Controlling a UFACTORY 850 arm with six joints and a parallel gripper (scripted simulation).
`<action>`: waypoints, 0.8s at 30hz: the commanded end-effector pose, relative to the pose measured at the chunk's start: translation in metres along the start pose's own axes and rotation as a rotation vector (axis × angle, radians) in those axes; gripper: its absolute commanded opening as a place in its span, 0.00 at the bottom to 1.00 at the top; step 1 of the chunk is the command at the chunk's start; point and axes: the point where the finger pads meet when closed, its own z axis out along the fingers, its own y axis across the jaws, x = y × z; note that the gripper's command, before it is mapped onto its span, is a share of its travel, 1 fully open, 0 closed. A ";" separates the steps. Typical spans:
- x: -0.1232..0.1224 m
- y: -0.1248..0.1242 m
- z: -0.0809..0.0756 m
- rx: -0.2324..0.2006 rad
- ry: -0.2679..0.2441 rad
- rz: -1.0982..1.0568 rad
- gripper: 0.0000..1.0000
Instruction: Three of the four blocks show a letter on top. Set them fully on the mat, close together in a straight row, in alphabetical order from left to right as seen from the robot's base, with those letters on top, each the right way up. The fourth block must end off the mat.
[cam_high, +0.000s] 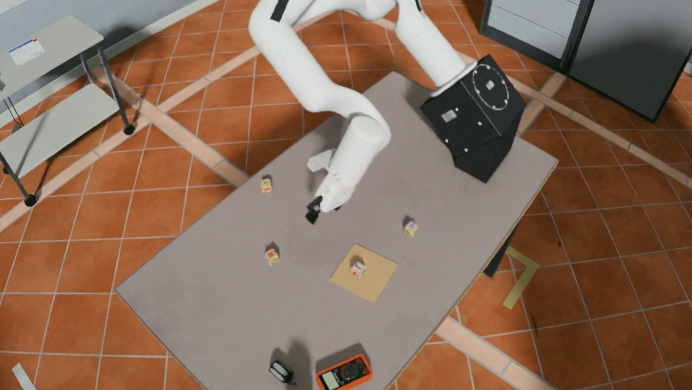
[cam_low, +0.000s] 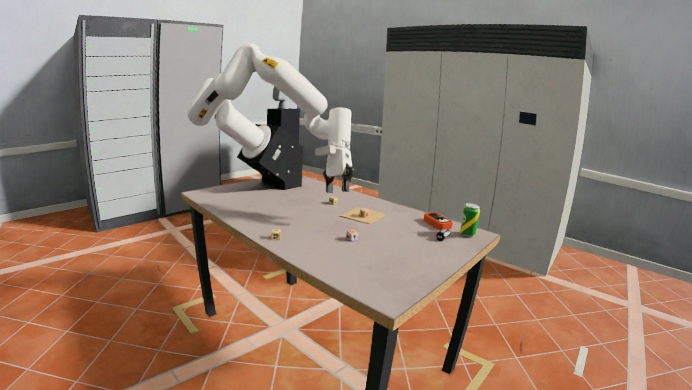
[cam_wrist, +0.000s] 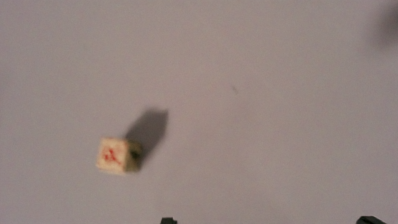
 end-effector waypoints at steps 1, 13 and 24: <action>-0.048 0.028 -0.022 -0.046 -0.057 0.027 1.00; -0.136 0.108 -0.067 -0.158 -0.149 0.086 1.00; -0.203 0.192 -0.105 -0.270 -0.198 0.155 1.00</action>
